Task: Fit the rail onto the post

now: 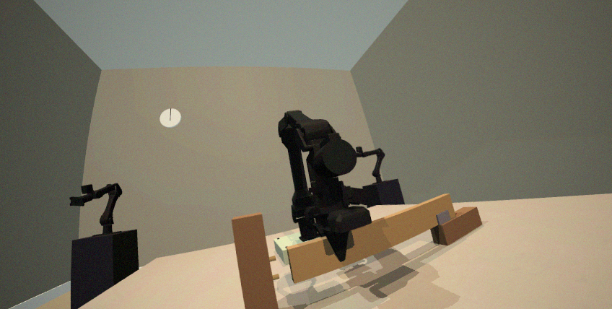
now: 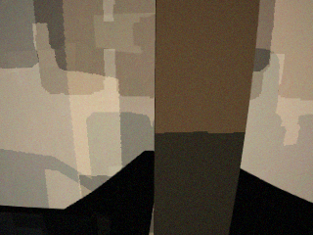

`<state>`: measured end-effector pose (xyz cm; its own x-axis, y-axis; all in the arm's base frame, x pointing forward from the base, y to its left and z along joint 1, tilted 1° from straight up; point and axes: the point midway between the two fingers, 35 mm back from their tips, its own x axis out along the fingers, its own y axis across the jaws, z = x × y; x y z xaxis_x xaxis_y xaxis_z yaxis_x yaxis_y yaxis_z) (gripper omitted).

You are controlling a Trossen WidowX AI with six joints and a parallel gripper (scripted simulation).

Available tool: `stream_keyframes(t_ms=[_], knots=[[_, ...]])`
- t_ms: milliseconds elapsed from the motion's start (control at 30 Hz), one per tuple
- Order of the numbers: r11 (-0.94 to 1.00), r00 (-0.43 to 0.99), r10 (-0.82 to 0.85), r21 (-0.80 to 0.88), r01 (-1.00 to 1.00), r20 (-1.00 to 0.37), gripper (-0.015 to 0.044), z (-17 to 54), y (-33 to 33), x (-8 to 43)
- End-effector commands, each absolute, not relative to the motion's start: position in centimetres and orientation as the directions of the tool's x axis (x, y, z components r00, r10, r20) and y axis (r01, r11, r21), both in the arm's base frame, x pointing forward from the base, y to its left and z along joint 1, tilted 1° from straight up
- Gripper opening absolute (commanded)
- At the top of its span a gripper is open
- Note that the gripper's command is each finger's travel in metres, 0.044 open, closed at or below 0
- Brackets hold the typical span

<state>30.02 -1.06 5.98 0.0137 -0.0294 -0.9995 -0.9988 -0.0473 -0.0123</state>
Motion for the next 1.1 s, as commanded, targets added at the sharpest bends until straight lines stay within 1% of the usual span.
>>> stream_keyframes(t_ms=[0, 1067], knots=[[-0.045, 0.028, -0.024, -0.027, -0.999, -0.999, 0.0000, 6.69, -0.96, 30.26], [-0.045, 0.028, -0.024, -0.027, -0.999, -0.999, 0.0000, 6.36, -0.98, 30.04]])
